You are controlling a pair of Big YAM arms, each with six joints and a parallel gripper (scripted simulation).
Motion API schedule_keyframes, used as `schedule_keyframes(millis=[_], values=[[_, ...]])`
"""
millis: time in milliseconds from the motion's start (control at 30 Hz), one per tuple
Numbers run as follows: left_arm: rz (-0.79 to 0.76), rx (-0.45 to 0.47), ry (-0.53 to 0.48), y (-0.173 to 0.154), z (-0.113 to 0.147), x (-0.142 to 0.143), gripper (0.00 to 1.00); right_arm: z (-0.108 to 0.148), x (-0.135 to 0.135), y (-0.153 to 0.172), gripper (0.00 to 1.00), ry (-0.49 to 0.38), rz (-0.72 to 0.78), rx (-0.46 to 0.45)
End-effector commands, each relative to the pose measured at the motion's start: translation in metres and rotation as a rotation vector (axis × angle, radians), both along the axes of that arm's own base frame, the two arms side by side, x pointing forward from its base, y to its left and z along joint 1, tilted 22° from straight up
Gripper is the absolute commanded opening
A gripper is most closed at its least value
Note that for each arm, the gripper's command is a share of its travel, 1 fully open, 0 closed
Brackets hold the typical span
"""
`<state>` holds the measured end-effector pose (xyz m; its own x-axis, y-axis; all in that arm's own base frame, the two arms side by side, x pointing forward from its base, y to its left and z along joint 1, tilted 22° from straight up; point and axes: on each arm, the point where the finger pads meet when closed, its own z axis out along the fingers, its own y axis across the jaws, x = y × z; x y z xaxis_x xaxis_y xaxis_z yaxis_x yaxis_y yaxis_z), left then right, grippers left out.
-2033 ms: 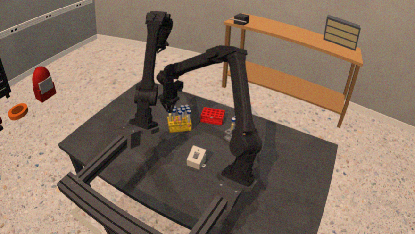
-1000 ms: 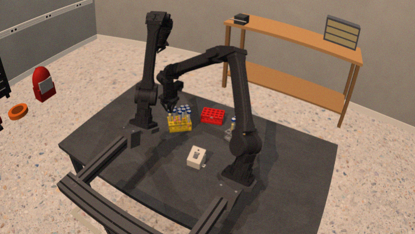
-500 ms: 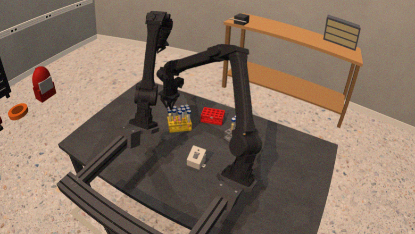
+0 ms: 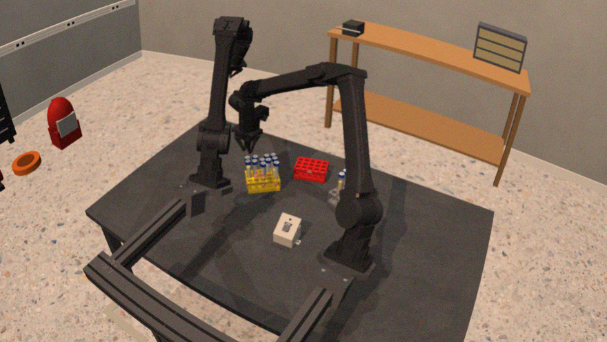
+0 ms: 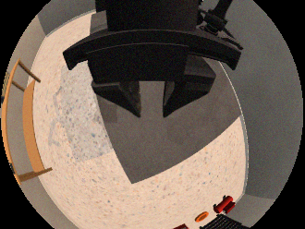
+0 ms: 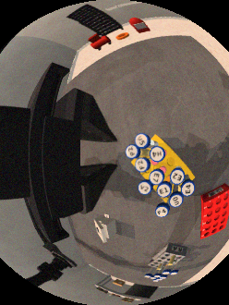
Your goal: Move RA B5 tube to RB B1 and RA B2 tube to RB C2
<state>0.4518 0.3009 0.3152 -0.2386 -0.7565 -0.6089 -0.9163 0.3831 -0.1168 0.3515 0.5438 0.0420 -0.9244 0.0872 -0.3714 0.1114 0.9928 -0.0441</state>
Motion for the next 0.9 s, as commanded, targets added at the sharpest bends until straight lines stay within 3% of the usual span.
schedule_keyframes(millis=[0,167,233,300,333,367,667,867], values=[[0.001,0.019,-0.035,0.003,0.02,0.004,0.3,0.042,-0.005,0.027,0.3,-0.032,0.009,0.061],[0.001,0.019,-0.035,0.003,0.02,0.004,0.3,0.06,-0.011,0.028,0.3,-0.037,0.009,0.07],[0.001,0.019,-0.035,0.003,0.02,0.004,0.3,0.032,-0.007,0.025,0.3,-0.017,0.003,0.03],[0.001,0.019,-0.035,0.003,0.02,0.004,0.3,0.03,0.002,0.019,0.3,-0.016,-0.013,0.028],[0.001,0.019,-0.035,0.003,0.02,0.004,0.3,0.057,0.011,0.014,0.0,-0.031,0.027,0.043],[0.001,0.019,-0.035,0.003,0.02,0.004,0.3,0.041,0.005,-0.004,0.0,-0.008,0.058,-0.005],[0.001,0.019,-0.035,0.003,0.02,0.004,0.3,0.043,0.018,-0.02,0.0,-0.001,0.261,-0.07],[0.001,0.019,-0.035,0.003,0.02,0.004,0.3,0.045,0.027,-0.037,0.0,-0.002,0.261,-0.071]])
